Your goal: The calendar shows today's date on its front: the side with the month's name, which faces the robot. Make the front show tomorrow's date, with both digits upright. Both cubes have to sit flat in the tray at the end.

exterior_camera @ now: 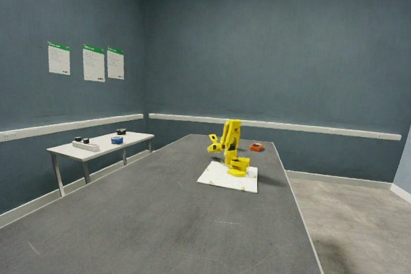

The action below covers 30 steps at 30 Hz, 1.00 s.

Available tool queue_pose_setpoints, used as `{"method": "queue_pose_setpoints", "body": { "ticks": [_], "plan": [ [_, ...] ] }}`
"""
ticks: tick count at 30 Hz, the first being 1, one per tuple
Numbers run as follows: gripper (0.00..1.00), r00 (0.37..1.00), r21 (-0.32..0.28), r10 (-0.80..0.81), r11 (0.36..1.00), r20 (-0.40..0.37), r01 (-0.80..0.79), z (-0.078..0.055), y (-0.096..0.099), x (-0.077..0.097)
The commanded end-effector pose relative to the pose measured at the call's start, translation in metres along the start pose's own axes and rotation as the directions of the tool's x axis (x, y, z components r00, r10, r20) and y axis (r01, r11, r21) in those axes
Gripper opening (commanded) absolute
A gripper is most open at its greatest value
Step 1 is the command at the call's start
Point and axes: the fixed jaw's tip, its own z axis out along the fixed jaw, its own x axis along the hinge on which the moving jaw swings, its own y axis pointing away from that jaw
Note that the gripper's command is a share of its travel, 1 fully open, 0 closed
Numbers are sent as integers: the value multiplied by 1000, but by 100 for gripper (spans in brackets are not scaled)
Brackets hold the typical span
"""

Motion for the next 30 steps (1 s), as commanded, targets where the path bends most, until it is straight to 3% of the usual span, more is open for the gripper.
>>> {"method": "queue_pose_setpoints", "body": {
  "ticks": [1, 30],
  "plan": [
    [0, 1000, 5, -7, 1000, -1, 7, 0, -1, 3],
    [0, 1000, 5, -7, 1000, -1, 7, 3, -1, 11]
  ]
}}
